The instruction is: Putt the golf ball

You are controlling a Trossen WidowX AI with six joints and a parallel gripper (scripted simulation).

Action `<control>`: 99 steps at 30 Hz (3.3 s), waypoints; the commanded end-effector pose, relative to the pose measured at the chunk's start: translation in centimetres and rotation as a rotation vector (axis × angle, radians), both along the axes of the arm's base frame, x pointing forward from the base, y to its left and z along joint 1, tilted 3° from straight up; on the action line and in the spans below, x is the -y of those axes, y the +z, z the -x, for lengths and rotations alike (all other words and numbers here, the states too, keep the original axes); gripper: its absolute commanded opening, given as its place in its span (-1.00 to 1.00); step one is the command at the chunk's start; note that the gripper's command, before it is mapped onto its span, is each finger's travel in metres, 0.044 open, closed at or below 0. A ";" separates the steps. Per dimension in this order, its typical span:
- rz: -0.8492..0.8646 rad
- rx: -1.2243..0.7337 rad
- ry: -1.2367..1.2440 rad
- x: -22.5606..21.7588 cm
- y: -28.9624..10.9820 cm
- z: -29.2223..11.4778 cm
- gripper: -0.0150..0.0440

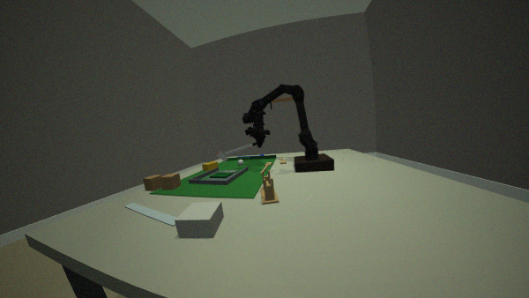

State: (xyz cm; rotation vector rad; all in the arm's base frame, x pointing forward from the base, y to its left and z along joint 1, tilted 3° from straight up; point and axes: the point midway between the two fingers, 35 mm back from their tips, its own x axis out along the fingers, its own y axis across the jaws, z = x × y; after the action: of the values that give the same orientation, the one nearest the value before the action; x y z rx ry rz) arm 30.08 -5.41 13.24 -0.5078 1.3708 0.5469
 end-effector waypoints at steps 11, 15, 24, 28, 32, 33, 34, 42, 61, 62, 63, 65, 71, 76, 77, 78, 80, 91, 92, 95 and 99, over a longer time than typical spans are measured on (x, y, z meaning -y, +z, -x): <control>0.012 -0.027 -0.406 8.2 0.9 1.5 -0.49; 0.014 -0.038 -0.518 10.3 1.1 2.4 -0.49; 0.016 -0.056 -0.700 13.7 1.3 4.2 -0.49; 0.016 -0.056 -0.700 13.7 1.3 4.2 -0.49; 0.016 -0.056 -0.700 13.7 0.3 4.1 -0.49; 0.016 -0.056 -0.700 13.7 0.0 4.1 -0.49; 0.016 -0.056 -0.700 13.7 -0.4 4.0 -0.49; 0.016 -0.056 -0.700 13.7 -2.7 3.9 -0.49; 0.016 -0.056 -0.700 13.8 -5.3 3.8 -0.49; 0.016 -0.056 -0.700 13.8 -5.4 3.7 -0.49; 0.016 -0.056 -0.700 13.8 -5.6 3.7 -0.49; 0.016 -0.056 -0.700 13.8 -5.7 3.7 -0.49; 0.015 -0.056 -0.695 13.7 -5.3 3.7 -0.49; 0.015 -0.056 -0.695 13.7 -5.3 3.7 -0.49; 0.015 -0.056 -0.695 13.8 -5.3 3.7 -0.49; 0.015 -0.056 -0.696 14.0 -5.3 3.7 -0.49; 0.016 -0.056 -0.697 14.7 -5.4 3.7 -0.49; 0.019 -0.055 -0.700 16.8 -5.6 3.8 -0.49; 0.019 -0.055 -0.700 16.8 -5.6 3.8 -0.49; 0.019 -0.055 -0.700 16.8 -5.6 3.8 -0.49; 0.013 -0.062 -0.701 16.5 -5.8 4.0 -0.49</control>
State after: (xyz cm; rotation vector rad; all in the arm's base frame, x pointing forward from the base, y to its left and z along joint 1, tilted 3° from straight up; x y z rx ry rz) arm 26.11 -21.92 7.49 0.0004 1.5002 -0.0213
